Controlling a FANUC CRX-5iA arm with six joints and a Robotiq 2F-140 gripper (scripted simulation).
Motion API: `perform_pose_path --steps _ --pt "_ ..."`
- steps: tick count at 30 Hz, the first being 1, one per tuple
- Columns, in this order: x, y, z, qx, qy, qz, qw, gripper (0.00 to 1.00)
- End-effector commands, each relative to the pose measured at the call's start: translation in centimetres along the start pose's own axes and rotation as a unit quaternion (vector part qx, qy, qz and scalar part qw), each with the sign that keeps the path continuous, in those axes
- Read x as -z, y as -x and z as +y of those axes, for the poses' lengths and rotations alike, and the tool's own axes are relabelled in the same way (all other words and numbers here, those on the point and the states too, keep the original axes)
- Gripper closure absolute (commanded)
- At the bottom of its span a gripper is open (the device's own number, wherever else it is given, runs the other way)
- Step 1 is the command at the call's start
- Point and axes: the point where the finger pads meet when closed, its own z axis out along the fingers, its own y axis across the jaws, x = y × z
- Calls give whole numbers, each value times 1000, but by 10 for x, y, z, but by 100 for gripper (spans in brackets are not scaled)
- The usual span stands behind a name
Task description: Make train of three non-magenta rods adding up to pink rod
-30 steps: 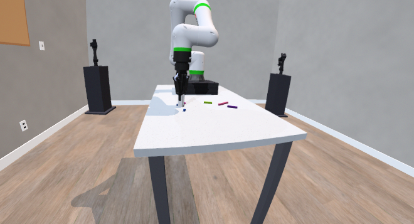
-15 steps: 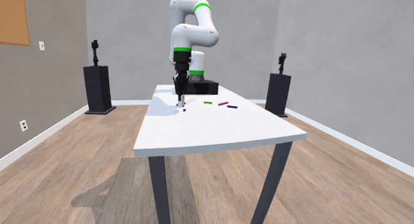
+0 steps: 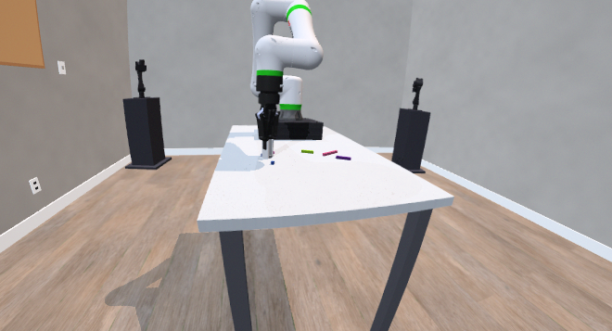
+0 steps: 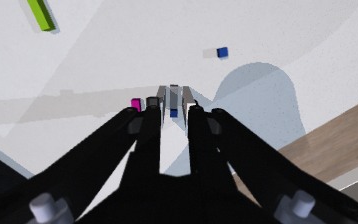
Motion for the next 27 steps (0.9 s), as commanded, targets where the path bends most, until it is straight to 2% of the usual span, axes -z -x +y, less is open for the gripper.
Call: perform_pose_path --steps 1,12,24,27 --pt "0 0 0 0 0 0 1000 85" --pt "8 0 0 0 0 0 1000 85" --pt "67 0 0 0 0 0 1000 85" --pt "71 0 0 0 0 0 1000 85"
